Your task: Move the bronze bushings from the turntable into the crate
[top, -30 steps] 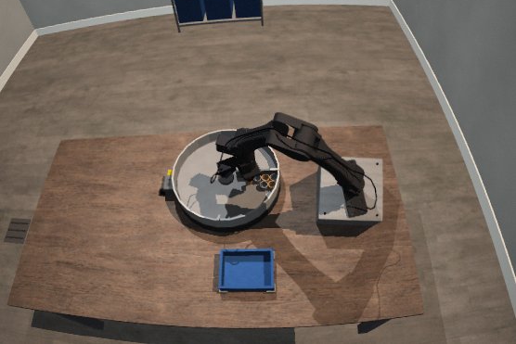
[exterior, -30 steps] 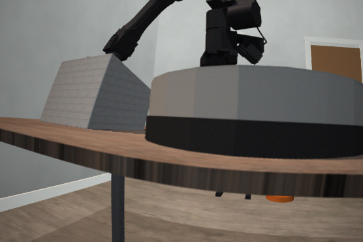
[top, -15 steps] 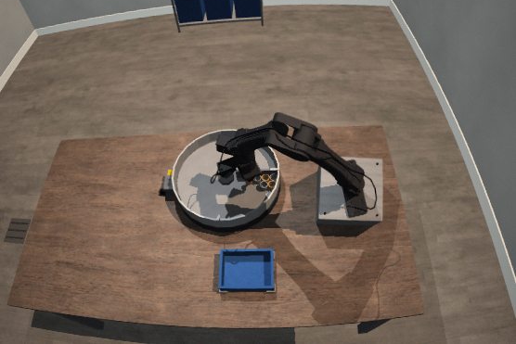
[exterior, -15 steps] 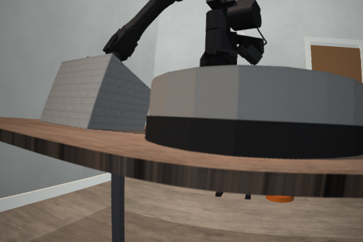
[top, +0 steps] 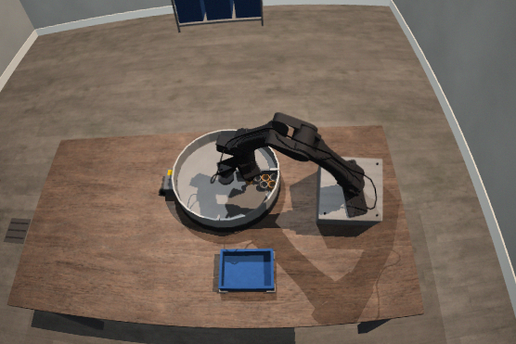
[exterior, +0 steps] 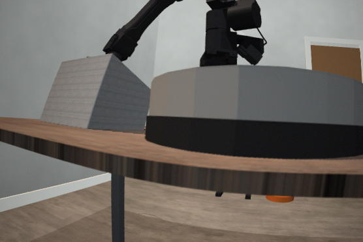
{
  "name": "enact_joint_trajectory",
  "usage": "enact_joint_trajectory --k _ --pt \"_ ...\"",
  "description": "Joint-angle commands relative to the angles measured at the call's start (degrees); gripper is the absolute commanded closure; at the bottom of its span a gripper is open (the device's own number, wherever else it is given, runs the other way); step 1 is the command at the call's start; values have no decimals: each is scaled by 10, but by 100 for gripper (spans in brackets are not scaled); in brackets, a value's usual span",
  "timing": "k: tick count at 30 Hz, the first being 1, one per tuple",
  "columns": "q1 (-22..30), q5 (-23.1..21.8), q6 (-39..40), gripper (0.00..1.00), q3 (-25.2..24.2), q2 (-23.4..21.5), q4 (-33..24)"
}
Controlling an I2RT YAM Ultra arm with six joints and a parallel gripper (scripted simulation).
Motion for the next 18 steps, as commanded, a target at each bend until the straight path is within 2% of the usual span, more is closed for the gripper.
enact_joint_trajectory --k 1,11,13,14,18 --pt "-3 -5 3 87 1 9 3" --pt "7 -6 8 87 -16 18 24" --pt "7 -6 8 87 -16 18 24" --pt "2 -6 9 87 1 21 28" --pt "2 -5 10 87 -2 23 30"
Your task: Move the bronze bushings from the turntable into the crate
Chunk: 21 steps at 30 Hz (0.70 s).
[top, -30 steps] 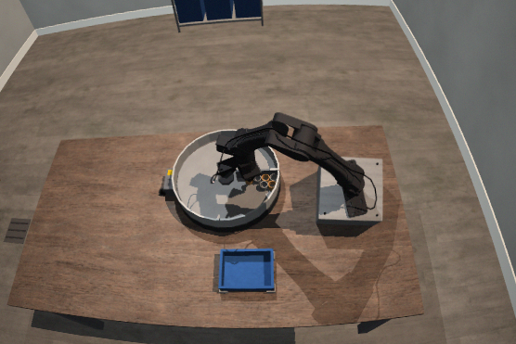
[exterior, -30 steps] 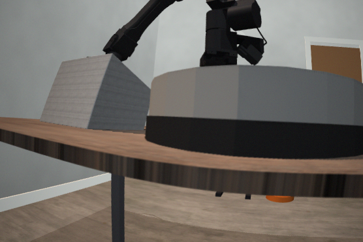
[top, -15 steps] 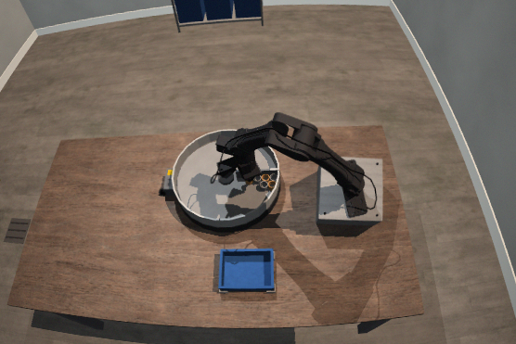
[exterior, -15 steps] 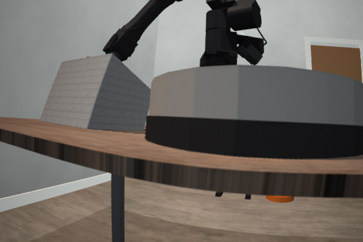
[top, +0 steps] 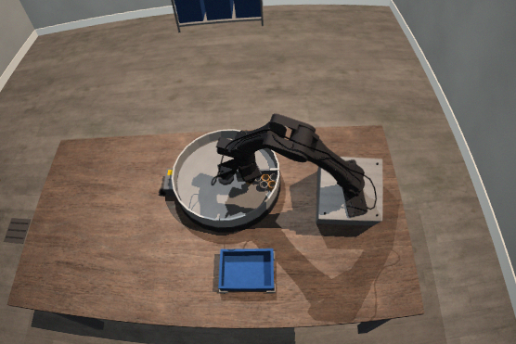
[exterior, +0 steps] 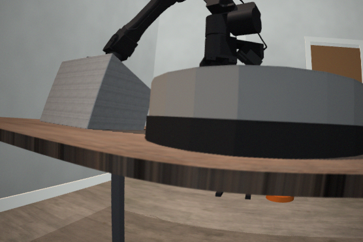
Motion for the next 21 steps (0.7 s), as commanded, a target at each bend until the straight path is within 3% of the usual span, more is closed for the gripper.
enact_joint_trajectory --k 1,21 --pt "-3 -5 5 87 4 8 10" --pt "-3 -5 5 87 4 8 6"
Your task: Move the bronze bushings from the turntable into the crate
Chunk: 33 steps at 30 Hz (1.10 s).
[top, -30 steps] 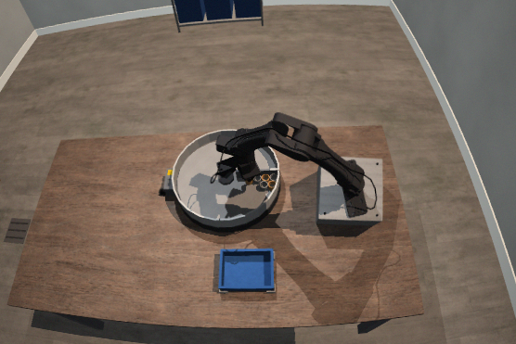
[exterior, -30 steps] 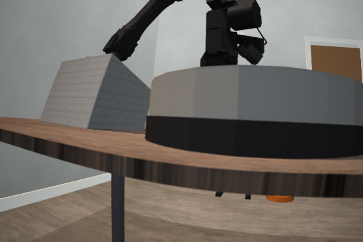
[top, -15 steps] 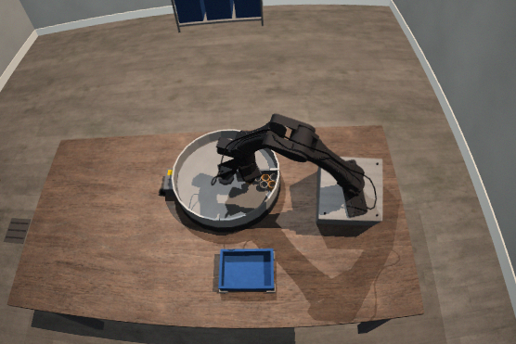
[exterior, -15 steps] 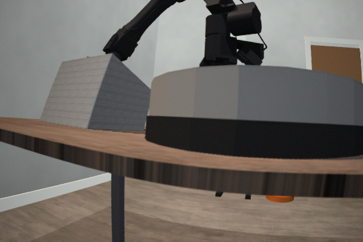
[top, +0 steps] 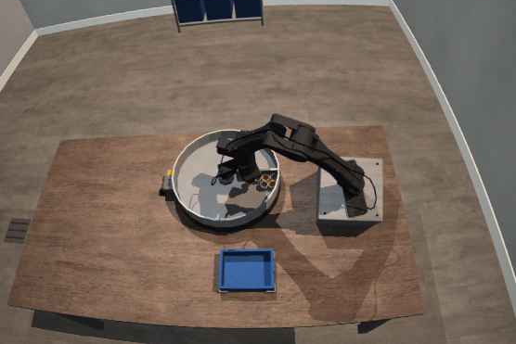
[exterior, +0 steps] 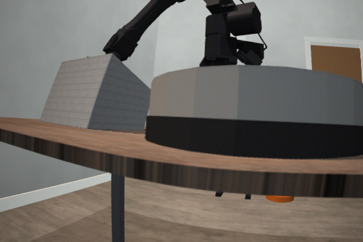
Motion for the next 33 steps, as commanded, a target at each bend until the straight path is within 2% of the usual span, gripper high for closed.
enact_joint_trajectory --k 1,12,13,33 --pt "-3 -5 4 87 4 7 4" --pt "-3 -5 4 87 4 7 4" --pt "-3 -5 4 100 4 7 4" --pt "-3 4 4 100 4 7 8"
